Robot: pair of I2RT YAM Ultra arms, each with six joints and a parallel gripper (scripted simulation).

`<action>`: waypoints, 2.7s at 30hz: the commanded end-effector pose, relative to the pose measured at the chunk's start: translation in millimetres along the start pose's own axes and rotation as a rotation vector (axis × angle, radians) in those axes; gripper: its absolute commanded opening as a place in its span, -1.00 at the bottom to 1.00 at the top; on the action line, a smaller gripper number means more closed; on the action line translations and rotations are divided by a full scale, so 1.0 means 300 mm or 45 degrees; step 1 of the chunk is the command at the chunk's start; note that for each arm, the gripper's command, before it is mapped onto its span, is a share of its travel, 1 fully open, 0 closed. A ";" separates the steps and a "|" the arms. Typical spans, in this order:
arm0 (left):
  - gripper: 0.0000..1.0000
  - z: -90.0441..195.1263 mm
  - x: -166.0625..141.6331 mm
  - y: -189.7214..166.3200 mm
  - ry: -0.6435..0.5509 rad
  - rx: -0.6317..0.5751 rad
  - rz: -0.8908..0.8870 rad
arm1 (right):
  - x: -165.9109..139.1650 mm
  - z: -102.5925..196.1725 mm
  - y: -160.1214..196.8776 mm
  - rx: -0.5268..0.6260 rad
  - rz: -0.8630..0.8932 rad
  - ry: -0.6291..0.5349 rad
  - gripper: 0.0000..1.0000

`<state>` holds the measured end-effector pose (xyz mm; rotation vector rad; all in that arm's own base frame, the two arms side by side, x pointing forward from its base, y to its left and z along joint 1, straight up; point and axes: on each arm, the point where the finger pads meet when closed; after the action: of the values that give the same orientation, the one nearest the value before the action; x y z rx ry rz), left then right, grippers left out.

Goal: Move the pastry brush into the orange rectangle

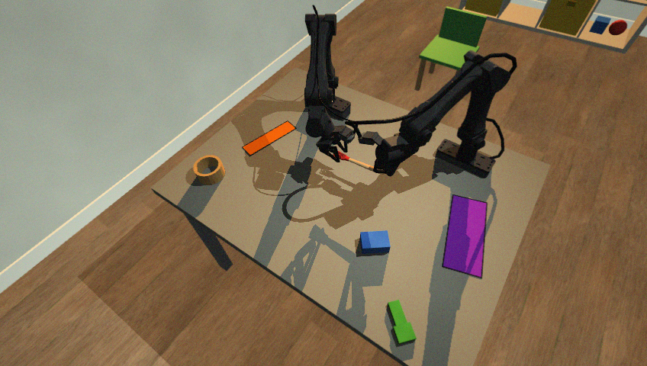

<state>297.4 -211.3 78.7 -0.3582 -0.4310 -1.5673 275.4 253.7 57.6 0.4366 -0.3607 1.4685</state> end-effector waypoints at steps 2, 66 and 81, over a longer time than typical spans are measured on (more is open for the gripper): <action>-0.86 0.018 0.035 0.014 -0.043 0.012 -0.020 | 0.015 0.011 -0.001 -0.009 0.010 -0.018 -0.07; 0.15 0.432 0.183 -0.264 -0.430 0.714 0.269 | -0.364 0.149 0.078 0.044 0.114 -0.018 -0.62; 0.15 0.535 0.176 -0.421 -1.017 0.856 0.482 | -0.716 0.280 0.098 0.027 0.074 -0.007 -0.62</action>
<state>166.0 -181.1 225.6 -0.4360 -1.2819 -0.9256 237.3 40.9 24.4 0.4164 -0.3543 1.4747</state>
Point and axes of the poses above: on each arm, the point where the finger pads meet when closed, its own z axis back along the fingers, its own y axis across the jaws, x = y × z, and after that the axes turned 7 degrees about -z, right-handed
